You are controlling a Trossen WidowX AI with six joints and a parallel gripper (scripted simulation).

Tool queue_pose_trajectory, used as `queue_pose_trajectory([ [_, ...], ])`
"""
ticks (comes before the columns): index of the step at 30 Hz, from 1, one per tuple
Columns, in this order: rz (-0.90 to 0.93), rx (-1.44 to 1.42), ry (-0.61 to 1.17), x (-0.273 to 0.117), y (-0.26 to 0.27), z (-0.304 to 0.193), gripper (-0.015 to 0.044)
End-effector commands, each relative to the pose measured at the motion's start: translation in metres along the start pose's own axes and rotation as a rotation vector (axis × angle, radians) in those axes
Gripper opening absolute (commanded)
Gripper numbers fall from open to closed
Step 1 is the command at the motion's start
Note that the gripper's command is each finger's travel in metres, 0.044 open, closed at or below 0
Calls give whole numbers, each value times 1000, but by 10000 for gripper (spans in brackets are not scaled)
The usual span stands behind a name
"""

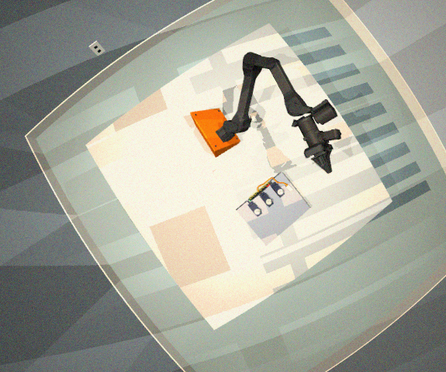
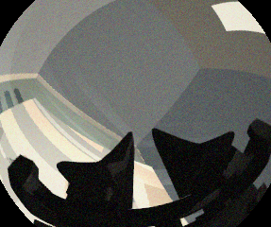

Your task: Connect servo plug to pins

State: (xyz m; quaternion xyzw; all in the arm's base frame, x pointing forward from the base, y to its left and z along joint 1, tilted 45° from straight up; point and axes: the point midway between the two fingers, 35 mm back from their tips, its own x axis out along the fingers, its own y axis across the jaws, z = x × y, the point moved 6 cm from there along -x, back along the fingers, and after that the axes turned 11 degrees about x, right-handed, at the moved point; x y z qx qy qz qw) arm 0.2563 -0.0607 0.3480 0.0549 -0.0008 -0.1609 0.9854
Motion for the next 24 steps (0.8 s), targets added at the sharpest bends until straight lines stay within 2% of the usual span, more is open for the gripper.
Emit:
queue_pose_trajectory([
  [1, 127, 36, -13, -6, 22, -12, 115],
  [7, 319, 87, -31, -20, 52, -28, 115],
  [10, 327, 77, 0, -16, 54, -30, 115],
  [24, 443, -2, 437, 35, 74, -71, 115],
])
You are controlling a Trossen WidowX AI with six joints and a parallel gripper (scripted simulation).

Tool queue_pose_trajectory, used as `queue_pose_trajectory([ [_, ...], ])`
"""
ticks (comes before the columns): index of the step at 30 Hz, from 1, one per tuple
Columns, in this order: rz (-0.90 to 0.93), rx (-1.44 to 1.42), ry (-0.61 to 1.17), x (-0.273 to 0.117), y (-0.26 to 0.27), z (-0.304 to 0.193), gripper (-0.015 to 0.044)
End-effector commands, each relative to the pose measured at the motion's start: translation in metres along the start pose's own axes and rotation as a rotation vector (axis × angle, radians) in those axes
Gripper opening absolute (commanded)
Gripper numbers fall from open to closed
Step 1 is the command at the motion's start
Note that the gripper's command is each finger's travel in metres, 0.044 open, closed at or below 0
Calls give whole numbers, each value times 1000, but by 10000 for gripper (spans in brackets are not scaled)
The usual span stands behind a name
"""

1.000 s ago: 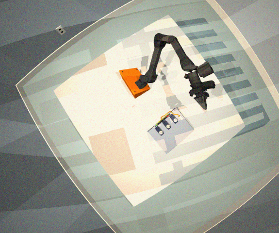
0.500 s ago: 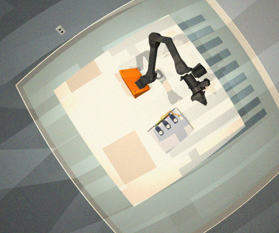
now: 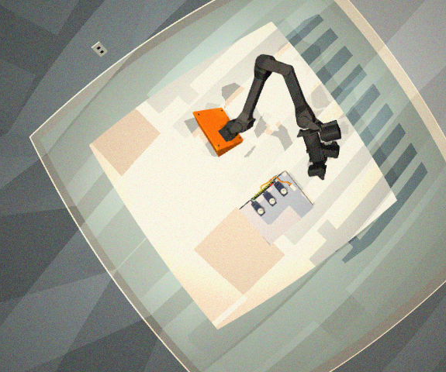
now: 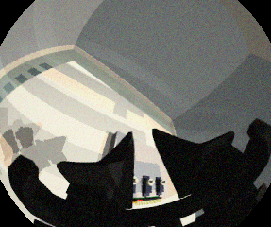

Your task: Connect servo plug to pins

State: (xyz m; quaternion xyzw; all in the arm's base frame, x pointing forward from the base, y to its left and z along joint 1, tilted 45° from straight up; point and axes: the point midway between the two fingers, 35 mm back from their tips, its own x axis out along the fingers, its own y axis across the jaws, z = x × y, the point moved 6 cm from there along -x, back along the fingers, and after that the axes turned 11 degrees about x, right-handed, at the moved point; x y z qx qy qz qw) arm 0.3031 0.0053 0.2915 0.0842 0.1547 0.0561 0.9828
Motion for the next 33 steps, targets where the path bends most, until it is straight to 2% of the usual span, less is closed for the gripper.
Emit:
queue_pose_trajectory([
  [1, 38, 8, 127, 17, -2, -5, 115],
  [17, 208, 148, 625, 74, -12, -46, 115],
  [33, 386, 442, 1040, 112, -23, -87, 115],
])
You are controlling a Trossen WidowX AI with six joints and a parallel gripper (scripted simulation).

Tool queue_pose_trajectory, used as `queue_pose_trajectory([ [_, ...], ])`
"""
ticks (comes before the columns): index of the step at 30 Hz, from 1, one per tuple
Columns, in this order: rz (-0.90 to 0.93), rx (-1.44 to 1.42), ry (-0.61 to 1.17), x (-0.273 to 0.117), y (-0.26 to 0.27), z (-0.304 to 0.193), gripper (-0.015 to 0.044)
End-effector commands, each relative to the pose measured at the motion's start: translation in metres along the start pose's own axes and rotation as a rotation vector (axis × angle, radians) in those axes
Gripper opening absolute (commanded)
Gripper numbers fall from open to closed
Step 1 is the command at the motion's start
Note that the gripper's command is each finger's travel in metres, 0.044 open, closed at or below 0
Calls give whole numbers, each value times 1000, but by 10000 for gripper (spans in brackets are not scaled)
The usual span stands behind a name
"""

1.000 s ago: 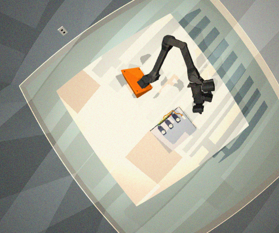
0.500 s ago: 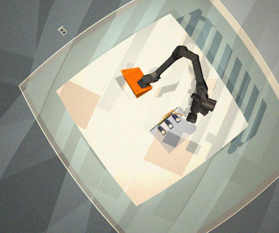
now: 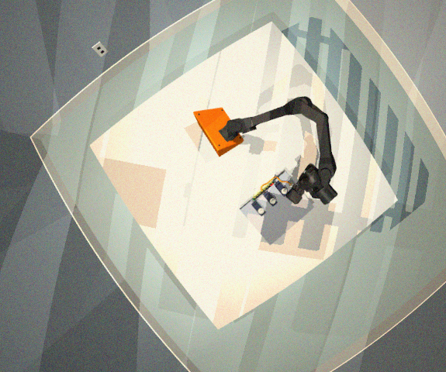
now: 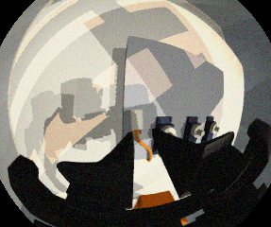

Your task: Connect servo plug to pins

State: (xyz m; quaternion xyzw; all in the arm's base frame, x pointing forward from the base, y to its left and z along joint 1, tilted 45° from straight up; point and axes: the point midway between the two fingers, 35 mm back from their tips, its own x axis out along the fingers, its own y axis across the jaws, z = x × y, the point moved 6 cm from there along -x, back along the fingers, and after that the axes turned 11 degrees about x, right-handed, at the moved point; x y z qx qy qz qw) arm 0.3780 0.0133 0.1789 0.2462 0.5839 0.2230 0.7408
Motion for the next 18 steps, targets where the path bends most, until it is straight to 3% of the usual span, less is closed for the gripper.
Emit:
queue_pose_trajectory([
  [1, 69, 74, 83, 7, -8, 5, 115],
  [18, 95, 104, 114, 36, -8, 3, 115],
])
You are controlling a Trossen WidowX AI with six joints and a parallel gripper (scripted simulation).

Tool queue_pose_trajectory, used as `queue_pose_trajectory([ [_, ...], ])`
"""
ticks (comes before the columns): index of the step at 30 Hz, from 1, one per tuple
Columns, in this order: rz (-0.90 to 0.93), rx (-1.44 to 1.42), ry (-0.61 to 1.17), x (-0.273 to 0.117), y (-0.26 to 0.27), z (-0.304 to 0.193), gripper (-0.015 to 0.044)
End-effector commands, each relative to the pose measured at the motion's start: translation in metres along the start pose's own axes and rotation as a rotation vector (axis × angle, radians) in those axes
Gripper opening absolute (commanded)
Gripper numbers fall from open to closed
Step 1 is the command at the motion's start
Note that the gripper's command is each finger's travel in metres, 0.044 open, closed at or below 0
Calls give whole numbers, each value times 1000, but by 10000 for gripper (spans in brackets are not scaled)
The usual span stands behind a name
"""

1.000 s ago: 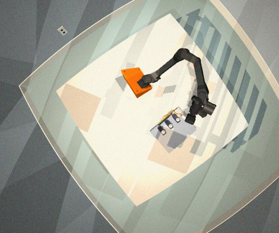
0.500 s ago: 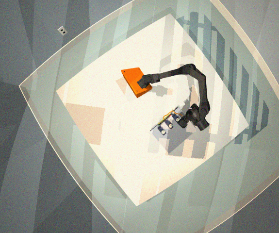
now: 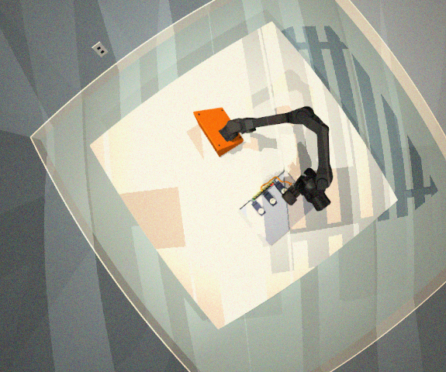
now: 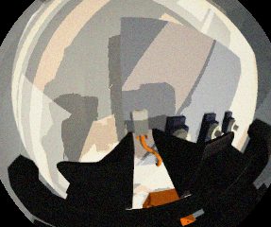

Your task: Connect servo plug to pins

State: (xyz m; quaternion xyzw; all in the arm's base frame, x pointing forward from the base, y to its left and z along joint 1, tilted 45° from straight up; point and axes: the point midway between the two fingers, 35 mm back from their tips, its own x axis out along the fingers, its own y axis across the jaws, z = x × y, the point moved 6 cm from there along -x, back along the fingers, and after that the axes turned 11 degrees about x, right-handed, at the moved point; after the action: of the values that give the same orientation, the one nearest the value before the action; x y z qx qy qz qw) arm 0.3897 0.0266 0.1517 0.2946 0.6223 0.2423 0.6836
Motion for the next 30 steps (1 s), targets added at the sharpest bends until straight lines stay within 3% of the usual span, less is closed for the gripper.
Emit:
queue_pose_trajectory([
  [1, 4, 9, 2, 5, -2, -1, 115],
  [13, 5, 9, 2, 19, -1, -1, 115],
  [16, 5, 9, 2, 19, -1, -1, 36],
  [23, 4, 9, 2, 16, -2, -1, 0],
  [30, 1, 9, 2, -18, -2, 0, 0],
])
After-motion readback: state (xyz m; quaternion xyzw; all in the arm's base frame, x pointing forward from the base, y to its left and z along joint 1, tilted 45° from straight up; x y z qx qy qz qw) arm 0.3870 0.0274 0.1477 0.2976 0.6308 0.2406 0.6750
